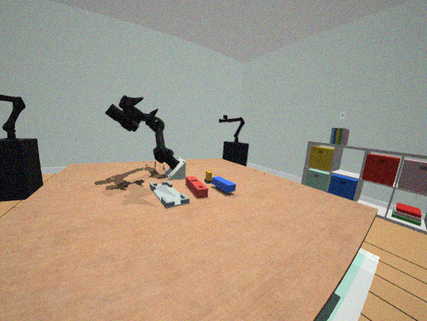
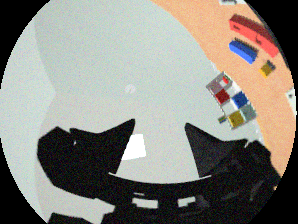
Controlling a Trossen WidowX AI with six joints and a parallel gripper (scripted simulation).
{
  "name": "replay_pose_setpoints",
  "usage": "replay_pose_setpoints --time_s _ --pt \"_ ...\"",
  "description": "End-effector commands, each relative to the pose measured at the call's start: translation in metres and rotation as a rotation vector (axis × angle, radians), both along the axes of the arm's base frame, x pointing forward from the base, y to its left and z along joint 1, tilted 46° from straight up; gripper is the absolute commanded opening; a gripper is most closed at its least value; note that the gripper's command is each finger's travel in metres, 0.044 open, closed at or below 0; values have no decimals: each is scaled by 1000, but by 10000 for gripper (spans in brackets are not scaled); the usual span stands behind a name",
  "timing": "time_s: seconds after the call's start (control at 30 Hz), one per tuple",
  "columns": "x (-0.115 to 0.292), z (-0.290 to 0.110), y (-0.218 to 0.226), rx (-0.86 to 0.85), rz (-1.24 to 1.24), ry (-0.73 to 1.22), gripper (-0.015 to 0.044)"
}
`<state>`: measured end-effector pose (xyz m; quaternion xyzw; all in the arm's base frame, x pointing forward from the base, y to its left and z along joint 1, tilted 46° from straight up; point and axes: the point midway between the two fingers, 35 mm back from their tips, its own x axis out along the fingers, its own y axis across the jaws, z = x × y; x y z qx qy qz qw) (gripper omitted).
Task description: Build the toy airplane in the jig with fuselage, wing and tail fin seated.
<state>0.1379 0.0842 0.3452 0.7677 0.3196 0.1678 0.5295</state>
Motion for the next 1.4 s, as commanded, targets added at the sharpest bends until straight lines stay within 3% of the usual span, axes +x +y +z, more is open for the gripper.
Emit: replay_pose_setpoints --time_s 0.0,0.2,0.43,0.63,0.83,1.17,1.37 --pt "0 0 0 0 0 0 426" --pt "45 -24 -21 -67 -57 178 440" --pt "100 -94 -31 -343 -53 489 440" --pt "122 -164 -27 -726 55 724 440" --pt "127 -225 -21 -1214 258 872 440" --pt "132 -290 -3 -2144 754 842 440" --pt "133 -293 -1 -2209 791 826 440"
